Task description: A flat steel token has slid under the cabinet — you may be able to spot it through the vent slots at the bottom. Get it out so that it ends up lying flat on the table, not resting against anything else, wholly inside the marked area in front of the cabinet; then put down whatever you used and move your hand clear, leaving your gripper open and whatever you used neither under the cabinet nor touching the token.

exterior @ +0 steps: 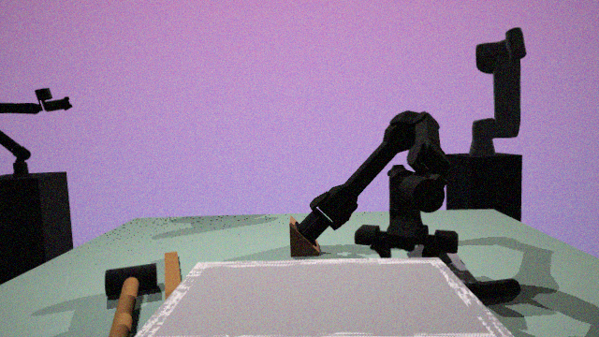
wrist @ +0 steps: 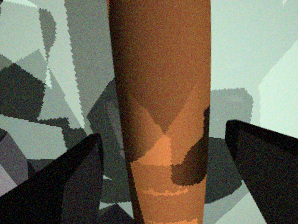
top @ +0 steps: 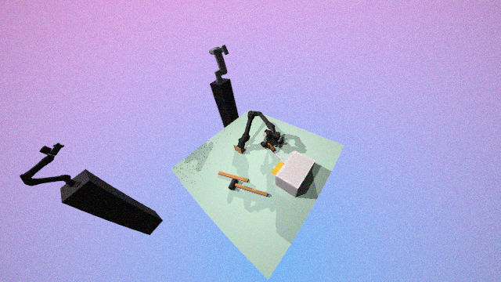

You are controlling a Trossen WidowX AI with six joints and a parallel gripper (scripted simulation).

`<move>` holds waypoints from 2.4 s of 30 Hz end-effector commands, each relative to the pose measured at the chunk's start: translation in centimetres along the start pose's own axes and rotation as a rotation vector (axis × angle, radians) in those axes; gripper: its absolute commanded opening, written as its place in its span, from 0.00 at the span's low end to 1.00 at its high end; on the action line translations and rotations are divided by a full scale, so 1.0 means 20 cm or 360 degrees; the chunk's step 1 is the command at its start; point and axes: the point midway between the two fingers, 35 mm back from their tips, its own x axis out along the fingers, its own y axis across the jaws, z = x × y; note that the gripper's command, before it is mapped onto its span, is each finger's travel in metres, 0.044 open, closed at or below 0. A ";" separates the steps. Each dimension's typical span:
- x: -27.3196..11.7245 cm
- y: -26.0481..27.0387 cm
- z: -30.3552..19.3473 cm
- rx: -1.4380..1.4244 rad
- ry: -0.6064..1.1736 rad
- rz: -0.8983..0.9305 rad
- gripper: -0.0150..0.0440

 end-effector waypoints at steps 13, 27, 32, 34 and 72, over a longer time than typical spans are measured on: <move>0.00 0.00 0.00 -0.0004 0.0000 0.0000 0.48; 0.00 0.00 0.01 -0.0006 0.0000 0.0001 0.25; 0.00 0.00 0.04 -0.0009 -0.0001 0.0002 0.25; 0.00 0.01 0.05 -0.0010 -0.0001 0.0003 0.25; 0.00 0.03 0.28 -0.0019 -0.0004 0.0005 0.25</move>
